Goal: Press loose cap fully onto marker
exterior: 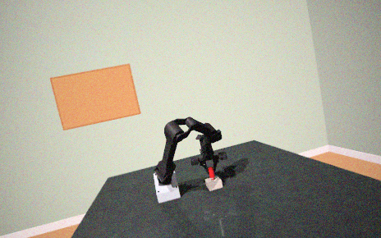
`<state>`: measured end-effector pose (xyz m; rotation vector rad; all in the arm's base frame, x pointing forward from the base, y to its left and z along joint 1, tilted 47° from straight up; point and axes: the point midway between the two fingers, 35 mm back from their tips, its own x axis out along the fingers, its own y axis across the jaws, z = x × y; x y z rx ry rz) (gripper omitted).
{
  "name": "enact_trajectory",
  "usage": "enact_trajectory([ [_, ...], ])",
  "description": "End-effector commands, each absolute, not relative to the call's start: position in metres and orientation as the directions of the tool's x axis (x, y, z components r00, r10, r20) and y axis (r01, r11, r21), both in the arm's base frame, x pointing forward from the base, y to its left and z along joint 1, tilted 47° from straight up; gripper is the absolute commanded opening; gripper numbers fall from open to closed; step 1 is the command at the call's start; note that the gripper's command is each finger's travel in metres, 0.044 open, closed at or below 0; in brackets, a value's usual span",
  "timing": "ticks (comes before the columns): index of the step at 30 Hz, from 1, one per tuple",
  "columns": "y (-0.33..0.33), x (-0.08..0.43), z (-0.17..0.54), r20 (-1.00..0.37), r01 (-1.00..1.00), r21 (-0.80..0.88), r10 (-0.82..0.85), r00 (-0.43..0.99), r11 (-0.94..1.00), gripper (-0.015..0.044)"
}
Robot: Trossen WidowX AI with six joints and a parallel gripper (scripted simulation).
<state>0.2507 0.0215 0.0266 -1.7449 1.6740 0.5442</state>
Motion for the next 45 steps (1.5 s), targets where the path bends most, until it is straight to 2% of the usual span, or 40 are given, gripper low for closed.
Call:
enact_trajectory([
  [1,0.020,0.250,0.026,-0.688,-0.986,-0.166,-0.719,0.100,0.022,0.0000],
  [3,0.020,0.250,0.026,-0.688,-0.986,-0.166,-0.719,0.100,0.022,0.0000],
  [20,0.021,0.250,0.026,-0.692,-0.986,-0.167,-0.716,0.097,0.028,0.0440],
  [26,0.069,0.245,0.070,-0.697,-0.986,-0.164,-0.711,0.096,0.028,0.0440],
  [30,0.075,0.243,0.077,-0.694,-0.986,-0.164,-0.714,0.095,0.028,0.0440],
  [32,0.075,0.243,0.077,-0.694,-0.974,-0.212,-0.714,0.095,0.075,0.0387],
  [36,0.073,0.243,0.075,-0.693,-0.824,-0.458,-0.715,0.097,0.333,0.0282],
  [41,0.070,0.243,0.072,-0.691,-0.448,-0.673,-0.716,0.098,0.588,0.0151],
  [45,0.068,0.244,0.070,-0.690,-0.128,-0.723,-0.717,0.099,0.678,0.0046],
])
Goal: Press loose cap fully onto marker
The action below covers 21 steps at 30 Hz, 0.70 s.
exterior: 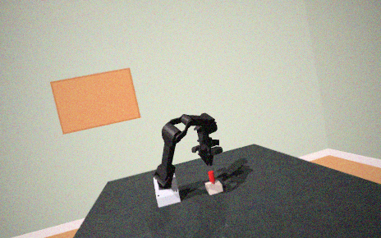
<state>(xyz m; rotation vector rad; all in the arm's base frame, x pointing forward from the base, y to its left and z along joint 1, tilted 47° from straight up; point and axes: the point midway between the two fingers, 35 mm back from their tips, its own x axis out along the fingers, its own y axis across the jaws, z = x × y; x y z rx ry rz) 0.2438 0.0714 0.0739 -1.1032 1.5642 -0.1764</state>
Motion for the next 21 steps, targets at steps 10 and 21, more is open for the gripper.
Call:
enact_trajectory([
  [10,0.0681,0.2436,0.0703,-0.690,-0.111,-0.724,-0.717,0.099,0.681,0.0000],
  [21,0.0594,0.2449,0.0620,-0.690,-0.111,-0.724,-0.717,0.099,0.681,0.0000],
])
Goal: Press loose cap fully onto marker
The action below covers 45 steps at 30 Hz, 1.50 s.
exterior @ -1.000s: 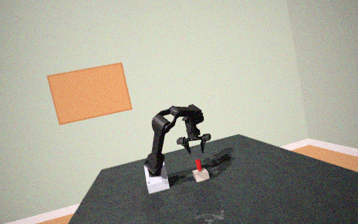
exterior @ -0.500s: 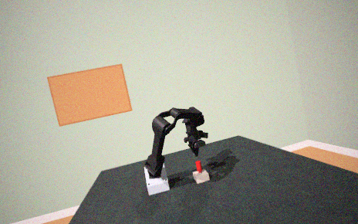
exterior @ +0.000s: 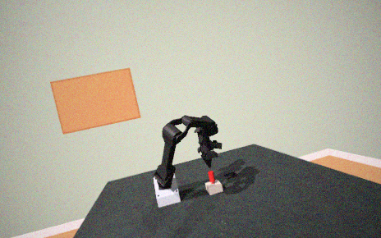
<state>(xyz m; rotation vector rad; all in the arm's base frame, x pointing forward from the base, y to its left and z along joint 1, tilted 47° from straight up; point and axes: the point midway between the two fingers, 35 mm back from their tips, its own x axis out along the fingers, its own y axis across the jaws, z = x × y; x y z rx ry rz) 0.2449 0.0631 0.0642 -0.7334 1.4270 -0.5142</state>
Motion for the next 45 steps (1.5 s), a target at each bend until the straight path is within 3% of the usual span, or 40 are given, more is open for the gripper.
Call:
enact_trajectory([
  [1,0.058,0.245,0.061,-0.690,-0.111,-0.724,-0.717,0.100,0.681,0.0000],
  [26,0.044,0.249,0.046,-0.694,-0.108,-0.720,-0.713,0.105,0.685,0.0000],
  [39,0.109,0.240,0.107,-0.696,-0.111,-0.718,-0.711,0.103,0.687,0.0000],
  [45,0.109,0.240,0.107,-0.696,-0.111,-0.718,-0.711,0.103,0.687,0.0157],
])
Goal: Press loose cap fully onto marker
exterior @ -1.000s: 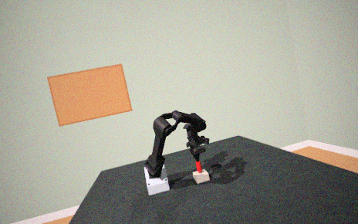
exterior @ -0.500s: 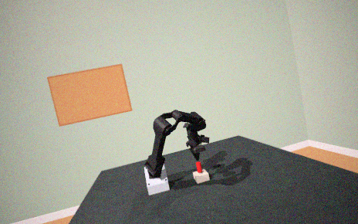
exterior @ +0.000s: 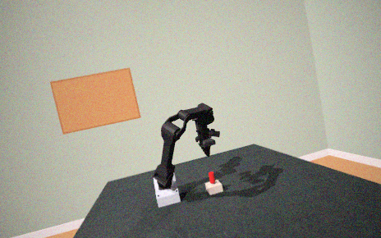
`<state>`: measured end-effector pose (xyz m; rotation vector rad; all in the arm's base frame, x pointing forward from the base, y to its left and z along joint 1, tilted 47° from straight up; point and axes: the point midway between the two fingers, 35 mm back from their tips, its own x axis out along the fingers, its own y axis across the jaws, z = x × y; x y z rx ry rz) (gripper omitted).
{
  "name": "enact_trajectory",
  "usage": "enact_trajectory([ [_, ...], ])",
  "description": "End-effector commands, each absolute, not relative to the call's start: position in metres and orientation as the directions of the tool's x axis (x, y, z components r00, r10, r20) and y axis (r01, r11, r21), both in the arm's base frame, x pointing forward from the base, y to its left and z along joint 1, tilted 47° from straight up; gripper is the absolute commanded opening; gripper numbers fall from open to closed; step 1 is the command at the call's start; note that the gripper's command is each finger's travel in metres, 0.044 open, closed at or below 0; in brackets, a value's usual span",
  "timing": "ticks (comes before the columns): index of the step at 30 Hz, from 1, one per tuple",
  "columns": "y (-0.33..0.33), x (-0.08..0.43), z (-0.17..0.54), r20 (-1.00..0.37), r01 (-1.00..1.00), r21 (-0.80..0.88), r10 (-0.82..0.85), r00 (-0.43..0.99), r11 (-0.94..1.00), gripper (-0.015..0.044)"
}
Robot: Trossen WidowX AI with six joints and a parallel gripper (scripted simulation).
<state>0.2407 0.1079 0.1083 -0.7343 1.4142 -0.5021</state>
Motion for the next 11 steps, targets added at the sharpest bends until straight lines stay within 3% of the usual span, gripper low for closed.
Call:
enact_trajectory([
  [1,0.1089,0.2400,0.1066,-0.696,-0.111,-0.718,-0.711,0.103,0.687,0.0184],
  [11,0.1089,0.2400,0.1066,-0.696,-0.111,-0.718,-0.711,0.103,0.687,0.0440],
])
